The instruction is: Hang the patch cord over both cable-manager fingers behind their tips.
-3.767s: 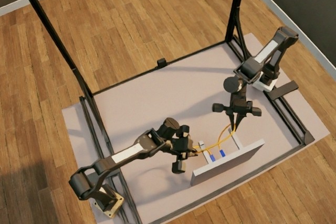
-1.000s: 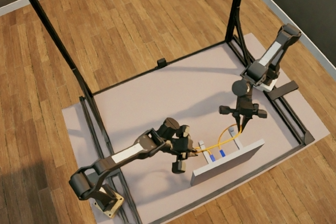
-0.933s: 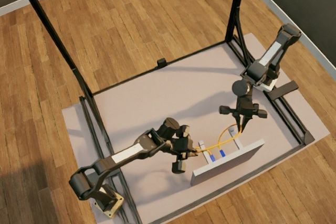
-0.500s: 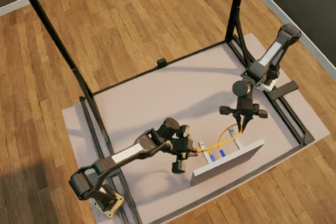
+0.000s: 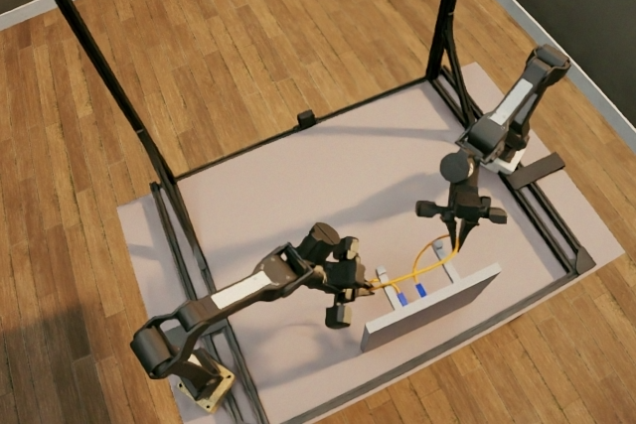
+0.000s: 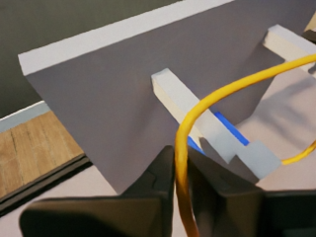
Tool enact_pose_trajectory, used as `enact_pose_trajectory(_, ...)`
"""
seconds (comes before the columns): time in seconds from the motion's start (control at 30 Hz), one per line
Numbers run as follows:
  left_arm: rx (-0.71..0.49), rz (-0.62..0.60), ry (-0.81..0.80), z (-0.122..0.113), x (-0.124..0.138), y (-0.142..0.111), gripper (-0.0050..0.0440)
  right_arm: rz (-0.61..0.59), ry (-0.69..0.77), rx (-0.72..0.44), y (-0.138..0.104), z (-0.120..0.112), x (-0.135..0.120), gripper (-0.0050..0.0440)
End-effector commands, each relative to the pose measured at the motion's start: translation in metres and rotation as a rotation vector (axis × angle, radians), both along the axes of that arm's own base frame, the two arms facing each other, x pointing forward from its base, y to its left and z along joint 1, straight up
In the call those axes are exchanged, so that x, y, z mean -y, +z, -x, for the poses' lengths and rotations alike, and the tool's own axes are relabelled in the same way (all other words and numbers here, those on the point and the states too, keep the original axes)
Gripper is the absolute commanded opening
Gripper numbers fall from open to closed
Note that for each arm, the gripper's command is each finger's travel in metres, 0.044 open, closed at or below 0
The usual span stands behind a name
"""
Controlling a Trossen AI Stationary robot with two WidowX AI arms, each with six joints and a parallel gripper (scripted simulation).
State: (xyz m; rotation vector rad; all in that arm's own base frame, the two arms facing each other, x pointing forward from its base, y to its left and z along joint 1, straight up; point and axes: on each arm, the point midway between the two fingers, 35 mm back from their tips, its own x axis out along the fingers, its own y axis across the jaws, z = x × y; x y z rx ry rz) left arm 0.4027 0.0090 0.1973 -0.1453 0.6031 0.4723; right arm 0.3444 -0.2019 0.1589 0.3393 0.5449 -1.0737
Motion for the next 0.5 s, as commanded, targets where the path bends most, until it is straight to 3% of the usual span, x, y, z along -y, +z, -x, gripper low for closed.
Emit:
enact_pose_trajectory(0.0,0.033,0.009,0.008,0.0023,-0.0023,0.0109,0.0025,0.007,0.0,0.021,0.0087,-0.0009,0.0006,0.0027)
enact_pose_trajectory(0.47,0.028,0.006,-0.001,0.0021,-0.0025,0.01,0.0025,0.007,0.0,0.021,0.0087,-0.0009,0.0006,0.0025)
